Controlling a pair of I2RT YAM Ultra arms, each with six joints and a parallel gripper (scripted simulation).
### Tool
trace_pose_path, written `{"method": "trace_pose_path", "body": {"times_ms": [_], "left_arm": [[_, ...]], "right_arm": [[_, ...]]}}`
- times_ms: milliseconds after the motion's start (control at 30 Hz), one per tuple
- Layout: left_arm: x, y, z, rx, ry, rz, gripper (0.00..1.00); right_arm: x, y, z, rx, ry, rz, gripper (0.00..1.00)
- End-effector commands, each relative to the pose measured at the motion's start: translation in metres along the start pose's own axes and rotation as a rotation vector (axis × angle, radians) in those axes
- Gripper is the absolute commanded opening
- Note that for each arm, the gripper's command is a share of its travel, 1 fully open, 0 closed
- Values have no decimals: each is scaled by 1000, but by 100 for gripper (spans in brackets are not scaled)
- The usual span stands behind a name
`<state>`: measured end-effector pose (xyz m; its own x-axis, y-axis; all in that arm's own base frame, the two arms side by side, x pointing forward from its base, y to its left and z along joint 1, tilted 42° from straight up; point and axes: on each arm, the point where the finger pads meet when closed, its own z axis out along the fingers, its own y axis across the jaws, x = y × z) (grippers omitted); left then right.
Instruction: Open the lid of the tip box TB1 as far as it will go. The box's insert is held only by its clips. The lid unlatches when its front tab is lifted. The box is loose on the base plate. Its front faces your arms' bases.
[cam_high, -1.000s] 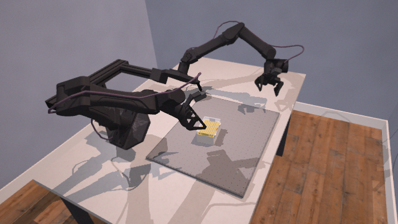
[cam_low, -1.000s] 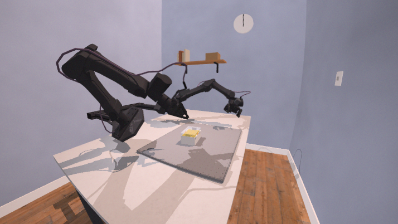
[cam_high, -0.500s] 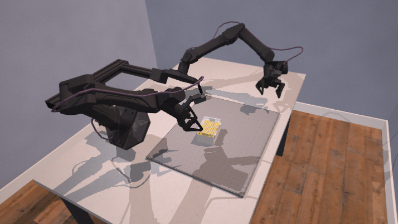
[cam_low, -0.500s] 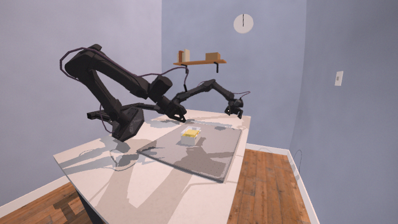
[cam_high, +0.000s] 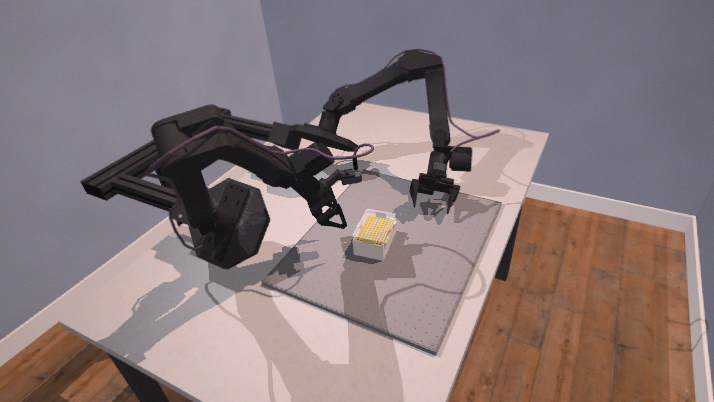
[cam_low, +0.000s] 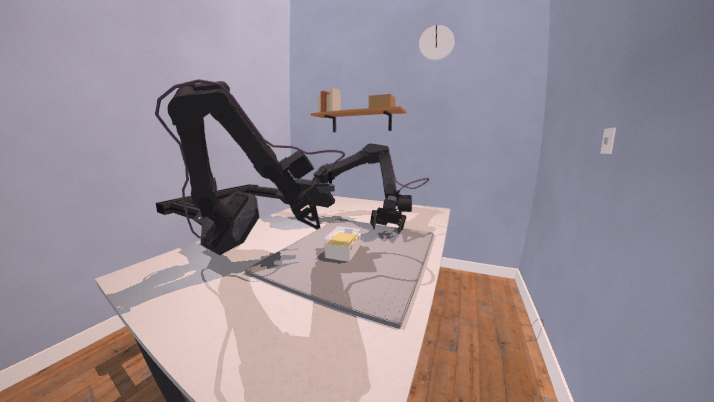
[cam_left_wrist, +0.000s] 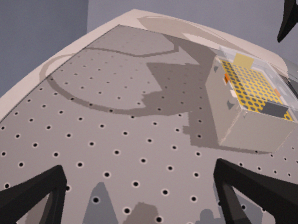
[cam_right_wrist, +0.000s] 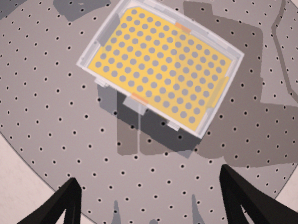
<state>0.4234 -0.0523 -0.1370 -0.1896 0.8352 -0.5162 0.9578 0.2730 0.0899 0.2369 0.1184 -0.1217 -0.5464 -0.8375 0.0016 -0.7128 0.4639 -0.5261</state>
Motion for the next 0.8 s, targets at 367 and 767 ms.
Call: {"method": "trace_pose_path", "body": {"times_ms": [367,767], "left_arm": [[14,-117,43,81,-71,228,100],[18,-136,43,122,-65,203,100]], "right_arm": [[-10,11,0,17,9,32,100],[-8,11,1,9,7,33,100]]}}
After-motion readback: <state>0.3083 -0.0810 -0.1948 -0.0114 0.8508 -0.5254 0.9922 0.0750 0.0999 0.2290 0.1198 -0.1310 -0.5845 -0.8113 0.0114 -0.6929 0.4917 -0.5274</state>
